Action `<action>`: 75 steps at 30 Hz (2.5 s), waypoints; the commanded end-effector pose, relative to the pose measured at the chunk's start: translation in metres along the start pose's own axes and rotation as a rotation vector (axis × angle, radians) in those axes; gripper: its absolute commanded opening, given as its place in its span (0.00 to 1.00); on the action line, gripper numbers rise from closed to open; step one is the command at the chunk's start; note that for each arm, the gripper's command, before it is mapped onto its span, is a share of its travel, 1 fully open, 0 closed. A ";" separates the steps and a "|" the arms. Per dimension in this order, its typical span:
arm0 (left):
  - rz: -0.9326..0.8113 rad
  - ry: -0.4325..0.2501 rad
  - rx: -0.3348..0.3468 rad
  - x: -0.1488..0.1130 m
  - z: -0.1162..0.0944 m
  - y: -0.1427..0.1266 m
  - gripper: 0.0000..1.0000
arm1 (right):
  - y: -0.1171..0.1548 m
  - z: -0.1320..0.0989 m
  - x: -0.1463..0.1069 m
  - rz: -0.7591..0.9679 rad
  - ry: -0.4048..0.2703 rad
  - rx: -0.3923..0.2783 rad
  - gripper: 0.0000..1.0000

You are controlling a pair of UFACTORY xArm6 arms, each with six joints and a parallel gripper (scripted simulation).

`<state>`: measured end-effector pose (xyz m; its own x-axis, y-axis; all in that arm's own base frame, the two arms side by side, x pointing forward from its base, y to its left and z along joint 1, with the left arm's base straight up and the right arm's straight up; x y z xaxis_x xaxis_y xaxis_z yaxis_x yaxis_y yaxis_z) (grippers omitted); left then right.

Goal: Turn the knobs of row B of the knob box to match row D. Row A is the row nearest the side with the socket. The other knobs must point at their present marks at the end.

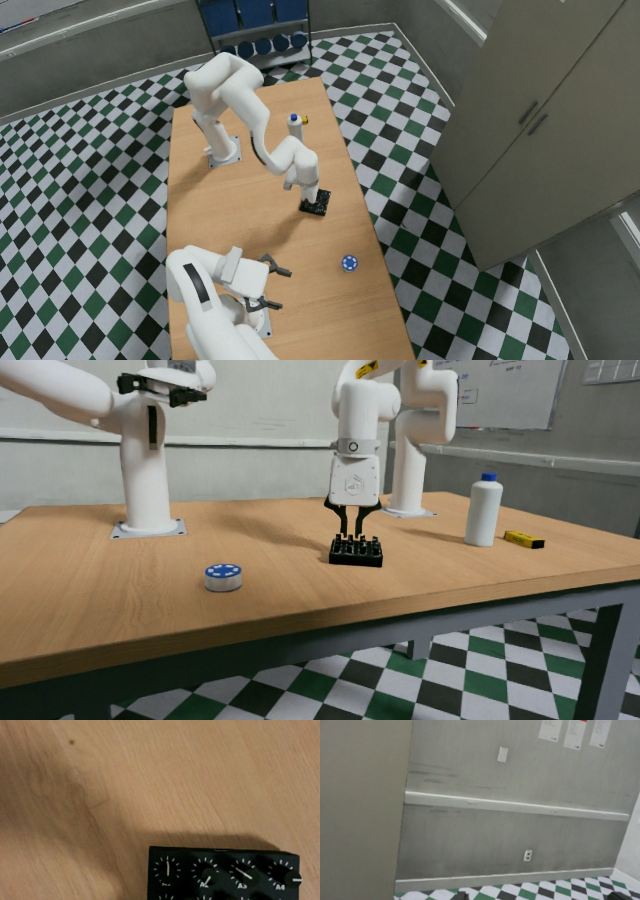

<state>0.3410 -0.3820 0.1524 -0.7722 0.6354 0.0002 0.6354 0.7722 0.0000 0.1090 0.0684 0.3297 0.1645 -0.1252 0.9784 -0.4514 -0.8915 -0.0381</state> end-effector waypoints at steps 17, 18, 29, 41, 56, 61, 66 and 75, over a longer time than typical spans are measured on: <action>0.000 -0.005 0.001 -0.001 0.008 0.000 0.21 | 0.000 0.000 0.001 0.001 -0.001 0.000 1.00; 0.000 -0.005 0.001 -0.001 0.008 0.000 0.21 | 0.000 0.000 0.001 0.001 -0.001 0.000 1.00; 0.000 -0.005 0.001 -0.001 0.008 0.000 0.21 | 0.000 0.000 0.001 0.001 -0.001 0.000 1.00; 0.000 -0.005 0.001 -0.001 0.008 0.000 0.10 | 0.000 0.000 0.001 0.001 -0.001 0.000 1.00; 0.007 -0.005 0.001 -0.001 0.008 0.000 0.10 | 0.000 0.000 0.001 0.001 -0.001 0.000 1.00; 0.020 -0.005 0.001 -0.001 0.008 0.000 0.10 | 0.000 0.000 0.001 0.001 -0.001 0.000 1.00; 0.050 -0.005 0.001 -0.001 0.008 0.000 0.10 | 0.000 0.000 0.001 0.001 -0.001 0.000 1.00; 0.120 -0.005 0.000 -0.001 0.008 0.000 0.10 | 0.000 0.000 0.001 0.001 -0.001 0.000 1.00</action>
<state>0.3409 -0.3820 0.1424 -0.7091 0.7051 0.0001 0.7051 0.7091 0.0010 0.1090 0.0684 0.3297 0.1645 -0.1252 0.9784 -0.4514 -0.8915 -0.0381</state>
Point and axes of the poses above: on each arm, the point where the finger pads meet when closed, its own z axis out along the fingers, its own y axis across the jaws, x = y × z, the point moved 9 cm from there along -z, back along the fingers, and after that the axes turned 13 degrees about z, right-handed, at the moved point
